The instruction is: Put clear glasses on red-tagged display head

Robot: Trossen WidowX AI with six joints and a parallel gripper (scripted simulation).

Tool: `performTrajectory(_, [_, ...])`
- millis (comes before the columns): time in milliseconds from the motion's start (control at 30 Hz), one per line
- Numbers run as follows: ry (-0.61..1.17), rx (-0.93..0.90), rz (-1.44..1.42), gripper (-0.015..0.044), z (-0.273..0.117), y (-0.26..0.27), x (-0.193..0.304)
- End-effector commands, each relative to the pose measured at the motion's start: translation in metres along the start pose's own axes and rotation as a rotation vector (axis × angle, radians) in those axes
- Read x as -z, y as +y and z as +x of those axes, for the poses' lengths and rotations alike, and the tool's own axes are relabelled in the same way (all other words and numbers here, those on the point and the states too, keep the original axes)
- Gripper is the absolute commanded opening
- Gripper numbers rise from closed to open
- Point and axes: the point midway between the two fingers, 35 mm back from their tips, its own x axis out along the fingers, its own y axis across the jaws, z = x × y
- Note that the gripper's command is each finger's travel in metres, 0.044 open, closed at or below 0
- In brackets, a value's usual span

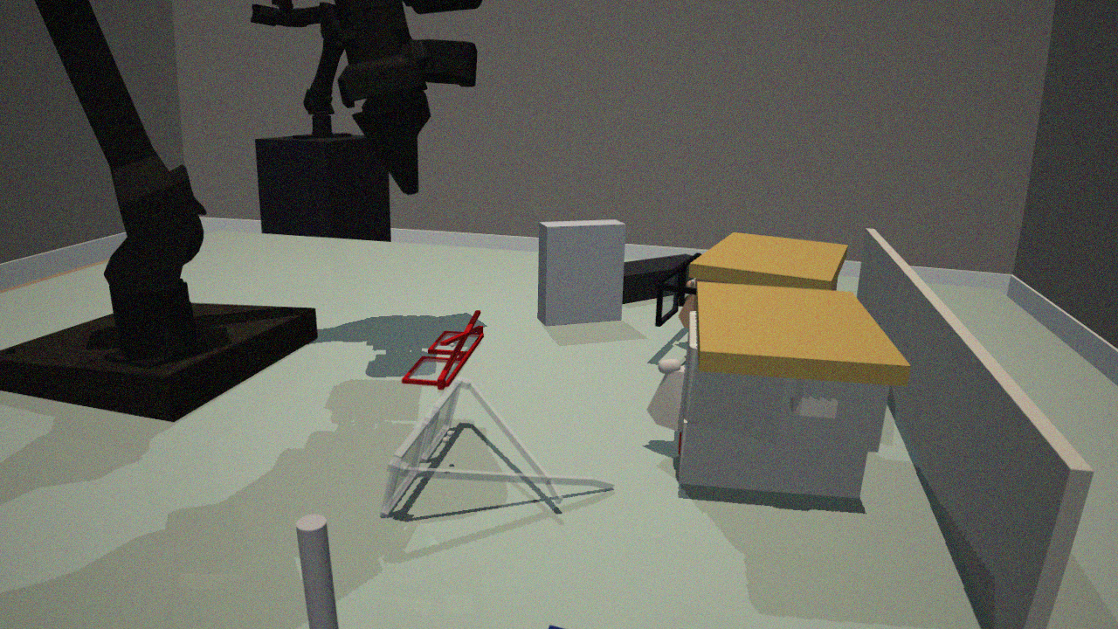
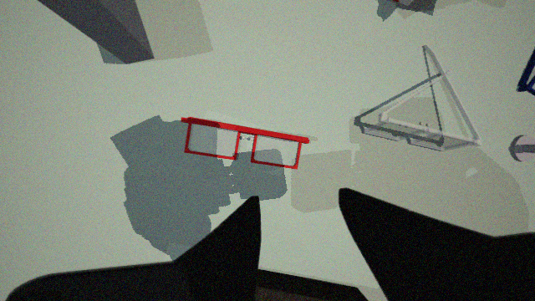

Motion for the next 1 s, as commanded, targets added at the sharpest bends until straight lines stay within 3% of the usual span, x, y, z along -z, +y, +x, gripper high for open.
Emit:
performTrajectory(0, [0.06,0.013,0.36,0.02,0.022,-0.037,-0.02])
performTrajectory(367, [0.192,0.062,1.155,0.02,0.078,-0.144,-0.029])
performTrajectory(633, [0.27,0.093,1.819,0.02,0.117,-0.227,-0.001])
performTrajectory(967, [0.276,0.096,1.872,0.02,0.12,-0.235,0.004])
